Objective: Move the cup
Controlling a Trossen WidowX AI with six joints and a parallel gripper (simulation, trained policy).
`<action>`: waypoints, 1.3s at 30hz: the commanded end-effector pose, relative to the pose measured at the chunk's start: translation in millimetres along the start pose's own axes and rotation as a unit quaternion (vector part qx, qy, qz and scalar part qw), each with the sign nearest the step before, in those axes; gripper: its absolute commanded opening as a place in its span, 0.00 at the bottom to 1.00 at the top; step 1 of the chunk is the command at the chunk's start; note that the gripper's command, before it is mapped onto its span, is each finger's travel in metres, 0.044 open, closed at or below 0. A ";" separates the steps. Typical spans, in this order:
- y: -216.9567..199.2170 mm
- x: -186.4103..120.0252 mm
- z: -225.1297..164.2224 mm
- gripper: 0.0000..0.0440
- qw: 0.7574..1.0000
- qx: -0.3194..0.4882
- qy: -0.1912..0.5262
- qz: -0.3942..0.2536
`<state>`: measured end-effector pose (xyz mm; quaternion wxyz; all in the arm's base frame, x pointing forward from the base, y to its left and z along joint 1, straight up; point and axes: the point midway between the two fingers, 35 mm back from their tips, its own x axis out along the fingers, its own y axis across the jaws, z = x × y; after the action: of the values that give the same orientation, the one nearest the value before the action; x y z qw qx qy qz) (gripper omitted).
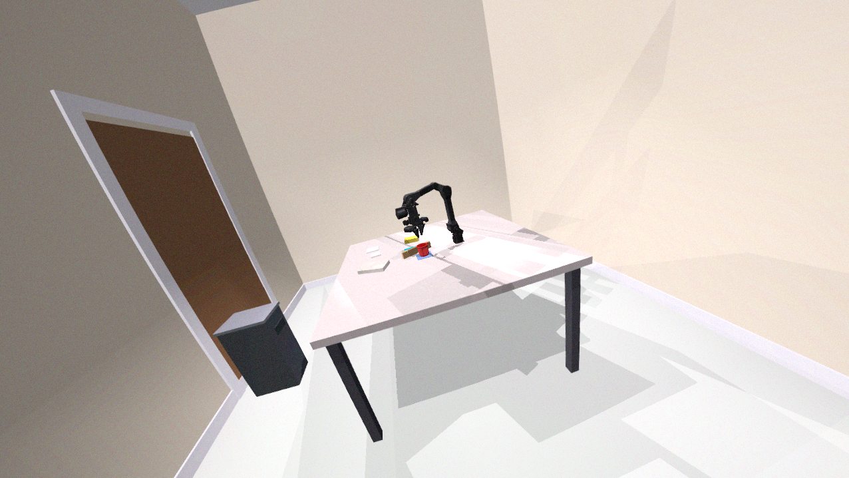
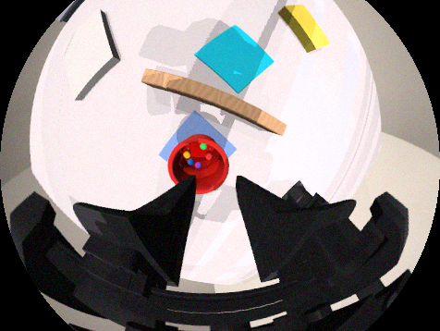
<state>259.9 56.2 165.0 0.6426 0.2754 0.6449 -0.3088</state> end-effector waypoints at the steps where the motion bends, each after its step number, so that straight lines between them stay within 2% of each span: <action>1: -2.9 11.4 -1.0 0.36 1.000 0.004 0.003 -0.018; 16: -7.1 55.2 -5.6 0.39 0.998 0.008 0.009 -0.055; 28: -10.4 97.2 -10.5 0.38 0.997 -0.018 0.015 -0.068; 29: -10.5 100.0 -10.8 0.35 0.997 -0.022 0.016 -0.067; 35: -12.6 111.2 -9.6 0.02 0.997 -0.047 0.012 -0.066; 39: -11.2 106.0 -6.5 0.00 0.997 -0.046 0.006 -0.057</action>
<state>247.5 54.6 63.8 0.6350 0.2187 0.6758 -0.3037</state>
